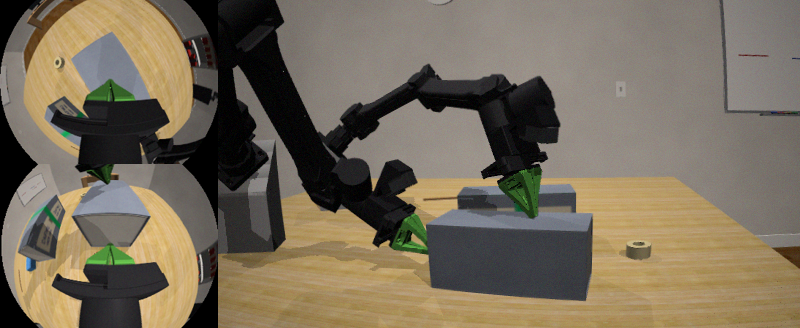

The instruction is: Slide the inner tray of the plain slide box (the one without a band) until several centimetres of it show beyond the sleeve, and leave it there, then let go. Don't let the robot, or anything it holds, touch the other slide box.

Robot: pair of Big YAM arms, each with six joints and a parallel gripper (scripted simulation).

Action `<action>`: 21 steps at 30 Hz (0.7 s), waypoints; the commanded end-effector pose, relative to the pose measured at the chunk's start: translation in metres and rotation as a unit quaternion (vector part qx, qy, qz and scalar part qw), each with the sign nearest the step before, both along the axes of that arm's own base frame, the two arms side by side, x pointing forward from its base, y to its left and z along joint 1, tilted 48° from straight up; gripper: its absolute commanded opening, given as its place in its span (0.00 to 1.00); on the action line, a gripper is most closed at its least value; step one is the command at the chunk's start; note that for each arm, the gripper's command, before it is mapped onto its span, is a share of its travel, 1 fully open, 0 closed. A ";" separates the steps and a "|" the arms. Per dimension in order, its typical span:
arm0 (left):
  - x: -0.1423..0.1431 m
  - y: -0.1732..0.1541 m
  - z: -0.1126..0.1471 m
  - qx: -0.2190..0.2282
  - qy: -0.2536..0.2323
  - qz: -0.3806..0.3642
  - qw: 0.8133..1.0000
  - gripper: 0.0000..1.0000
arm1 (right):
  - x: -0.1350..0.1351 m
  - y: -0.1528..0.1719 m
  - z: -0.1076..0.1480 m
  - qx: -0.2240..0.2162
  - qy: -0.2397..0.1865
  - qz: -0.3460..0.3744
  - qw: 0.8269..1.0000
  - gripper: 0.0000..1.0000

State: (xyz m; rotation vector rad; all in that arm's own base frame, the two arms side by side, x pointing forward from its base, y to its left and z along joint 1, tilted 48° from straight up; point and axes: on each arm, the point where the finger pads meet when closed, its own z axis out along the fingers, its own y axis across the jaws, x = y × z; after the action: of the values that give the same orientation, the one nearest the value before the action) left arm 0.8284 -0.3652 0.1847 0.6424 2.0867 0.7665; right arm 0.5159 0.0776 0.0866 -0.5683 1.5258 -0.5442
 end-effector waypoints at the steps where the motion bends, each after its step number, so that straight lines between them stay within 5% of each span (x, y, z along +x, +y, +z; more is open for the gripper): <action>1: 0.017 0.041 -0.050 0.024 0.032 0.032 0.999 0.00 | 0.003 0.010 0.011 0.001 -0.007 0.008 1.000 0.00; 21: 0.017 0.041 -0.050 0.024 0.032 0.032 0.999 0.00 | 0.013 0.014 0.016 0.004 -0.007 0.007 1.000 0.00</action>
State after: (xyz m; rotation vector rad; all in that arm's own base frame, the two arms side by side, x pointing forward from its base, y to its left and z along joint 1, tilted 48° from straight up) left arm 0.8284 -0.3652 0.1847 0.6412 2.0869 0.7658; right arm 0.5268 0.0819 0.0915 -0.5685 1.5251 -0.5439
